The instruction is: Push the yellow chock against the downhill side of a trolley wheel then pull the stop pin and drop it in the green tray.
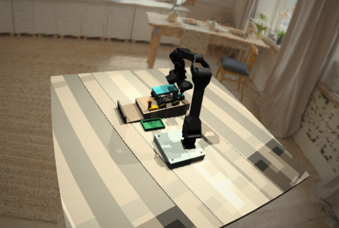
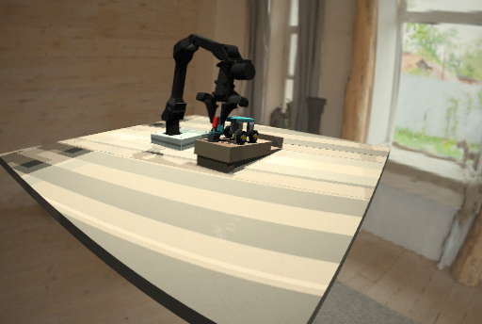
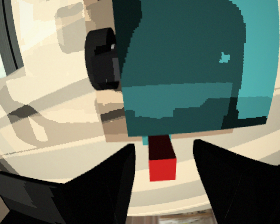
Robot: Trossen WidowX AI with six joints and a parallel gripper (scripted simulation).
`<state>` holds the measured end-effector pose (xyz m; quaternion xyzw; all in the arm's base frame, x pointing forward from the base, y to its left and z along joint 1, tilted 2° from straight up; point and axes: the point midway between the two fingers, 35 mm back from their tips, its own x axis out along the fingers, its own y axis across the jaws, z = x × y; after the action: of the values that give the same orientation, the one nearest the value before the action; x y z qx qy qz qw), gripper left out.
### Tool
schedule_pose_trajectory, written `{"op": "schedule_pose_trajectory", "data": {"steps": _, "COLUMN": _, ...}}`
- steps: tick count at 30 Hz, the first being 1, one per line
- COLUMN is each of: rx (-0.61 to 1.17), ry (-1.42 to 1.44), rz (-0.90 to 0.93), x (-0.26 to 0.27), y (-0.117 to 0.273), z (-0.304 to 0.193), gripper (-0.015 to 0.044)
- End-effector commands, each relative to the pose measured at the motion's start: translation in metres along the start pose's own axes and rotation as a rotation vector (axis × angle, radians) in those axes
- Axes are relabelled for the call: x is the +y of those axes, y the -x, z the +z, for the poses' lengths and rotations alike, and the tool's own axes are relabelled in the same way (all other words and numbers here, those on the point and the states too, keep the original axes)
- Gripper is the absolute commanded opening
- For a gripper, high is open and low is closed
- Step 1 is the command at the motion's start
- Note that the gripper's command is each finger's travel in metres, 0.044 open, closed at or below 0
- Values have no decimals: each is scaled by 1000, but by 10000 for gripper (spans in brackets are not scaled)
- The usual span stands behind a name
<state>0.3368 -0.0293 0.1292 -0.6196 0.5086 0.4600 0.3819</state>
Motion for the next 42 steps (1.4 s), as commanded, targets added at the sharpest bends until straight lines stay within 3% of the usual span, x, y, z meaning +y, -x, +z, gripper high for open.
{"op": "schedule_pose_trajectory", "data": {"steps": 1, "rx": 4, "ry": 5, "rz": 7, "x": 2, "y": -7, "z": 0, "gripper": 190}}
{"op": "schedule_pose_trajectory", "data": {"steps": 10, "rx": 5, "ry": 5, "rz": 7, "x": 3, "y": -17, "z": -1, "gripper": 190}}
{"op": "schedule_pose_trajectory", "data": {"steps": 14, "rx": 0, "ry": 0, "rz": 2, "x": 2, "y": -14, "z": 0, "gripper": 85}}
{"op": "schedule_pose_trajectory", "data": {"steps": 24, "rx": 1, "ry": 0, "rz": 2, "x": 2, "y": -14, "z": 0, "gripper": 0}}
{"op": "schedule_pose_trajectory", "data": {"steps": 42, "rx": 4, "ry": 5, "rz": 8, "x": 4, "y": -2, "z": -2, "gripper": 0}}
